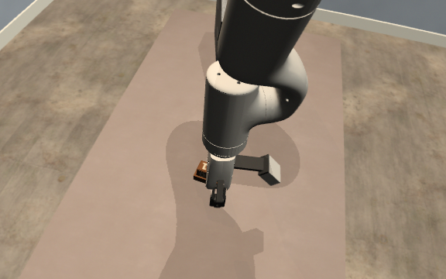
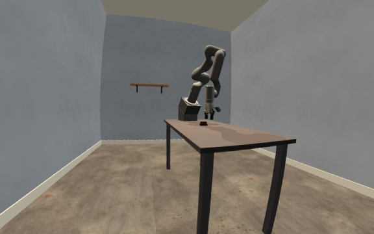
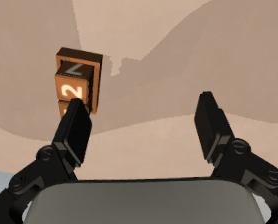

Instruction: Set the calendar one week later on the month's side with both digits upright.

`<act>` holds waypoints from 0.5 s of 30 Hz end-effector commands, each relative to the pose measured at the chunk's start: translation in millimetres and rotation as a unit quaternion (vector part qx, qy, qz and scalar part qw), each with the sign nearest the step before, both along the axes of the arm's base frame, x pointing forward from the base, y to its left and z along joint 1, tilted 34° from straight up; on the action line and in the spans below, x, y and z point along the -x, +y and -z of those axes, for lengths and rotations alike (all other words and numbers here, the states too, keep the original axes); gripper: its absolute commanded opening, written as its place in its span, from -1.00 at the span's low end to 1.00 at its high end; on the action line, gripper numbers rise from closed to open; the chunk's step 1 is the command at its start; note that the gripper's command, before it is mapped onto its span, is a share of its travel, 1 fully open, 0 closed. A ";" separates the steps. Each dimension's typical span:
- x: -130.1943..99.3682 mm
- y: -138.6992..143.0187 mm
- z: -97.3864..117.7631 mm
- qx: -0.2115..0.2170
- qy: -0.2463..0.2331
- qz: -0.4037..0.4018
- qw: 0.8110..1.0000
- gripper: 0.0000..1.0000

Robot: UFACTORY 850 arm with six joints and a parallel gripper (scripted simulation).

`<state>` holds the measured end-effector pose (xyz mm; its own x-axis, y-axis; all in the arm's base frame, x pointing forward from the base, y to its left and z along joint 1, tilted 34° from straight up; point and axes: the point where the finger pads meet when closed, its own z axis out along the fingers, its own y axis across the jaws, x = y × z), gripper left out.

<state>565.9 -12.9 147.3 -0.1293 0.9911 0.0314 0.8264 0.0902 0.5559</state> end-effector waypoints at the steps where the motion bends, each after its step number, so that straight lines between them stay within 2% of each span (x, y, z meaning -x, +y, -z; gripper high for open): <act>1: -1.4 -9.8 -1.3 -0.025 0.006 0.029 0.999 1.00; 4: -2.8 -23.6 -2.2 -0.025 0.006 0.029 0.999 1.00; 9: -3.0 -25.4 -2.4 -0.030 0.007 0.037 0.999 1.00; 15: -3.3 -28.8 -2.6 -0.072 0.015 0.101 0.992 1.00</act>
